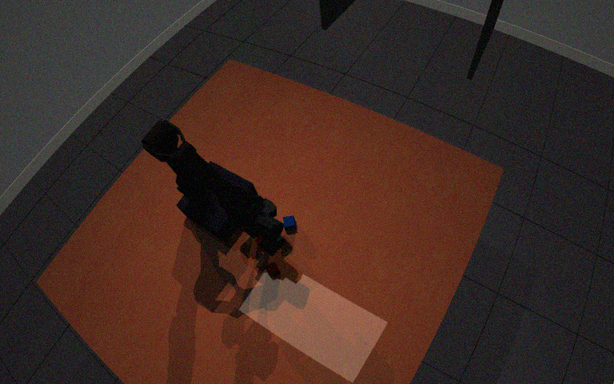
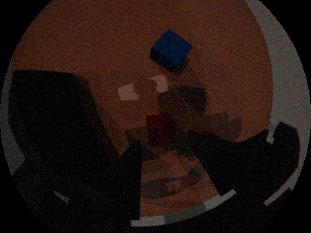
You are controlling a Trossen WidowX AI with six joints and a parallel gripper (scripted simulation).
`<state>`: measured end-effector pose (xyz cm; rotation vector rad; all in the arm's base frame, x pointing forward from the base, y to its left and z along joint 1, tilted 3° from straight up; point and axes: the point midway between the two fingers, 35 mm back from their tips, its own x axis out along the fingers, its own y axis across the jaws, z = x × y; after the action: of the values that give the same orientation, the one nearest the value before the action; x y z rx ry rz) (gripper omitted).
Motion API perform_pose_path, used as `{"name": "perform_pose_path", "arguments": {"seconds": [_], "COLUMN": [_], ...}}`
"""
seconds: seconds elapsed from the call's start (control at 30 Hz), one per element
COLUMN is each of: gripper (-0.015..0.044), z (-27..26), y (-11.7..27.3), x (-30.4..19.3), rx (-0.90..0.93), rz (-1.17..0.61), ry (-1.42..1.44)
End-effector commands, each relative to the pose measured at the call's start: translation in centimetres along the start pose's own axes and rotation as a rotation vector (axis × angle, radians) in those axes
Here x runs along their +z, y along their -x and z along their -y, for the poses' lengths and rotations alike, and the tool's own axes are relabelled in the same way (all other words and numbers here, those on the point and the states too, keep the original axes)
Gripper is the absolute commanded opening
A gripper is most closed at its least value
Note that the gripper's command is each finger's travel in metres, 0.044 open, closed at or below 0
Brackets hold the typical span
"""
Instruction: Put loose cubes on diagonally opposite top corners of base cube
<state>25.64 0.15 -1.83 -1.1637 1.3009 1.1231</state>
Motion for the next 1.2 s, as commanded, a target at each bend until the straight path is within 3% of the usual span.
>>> {"name": "perform_pose_path", "arguments": {"seconds": [0.0,0.47,0.67,1.17], "gripper": [0.0265,0.0265,0.0107,0.0105], "z": [0.0,0.1,0.1,1.0], "y": [-0.8,-2.8,-2.8,-1.2], "x": [0.0,0.1,0.1,-0.1], "rx": [0.013,0.045,0.045,-0.006], "rz": [-0.007,-0.027,-0.027,-0.024], "ry": [0.018,0.057,0.057,0.056]}}
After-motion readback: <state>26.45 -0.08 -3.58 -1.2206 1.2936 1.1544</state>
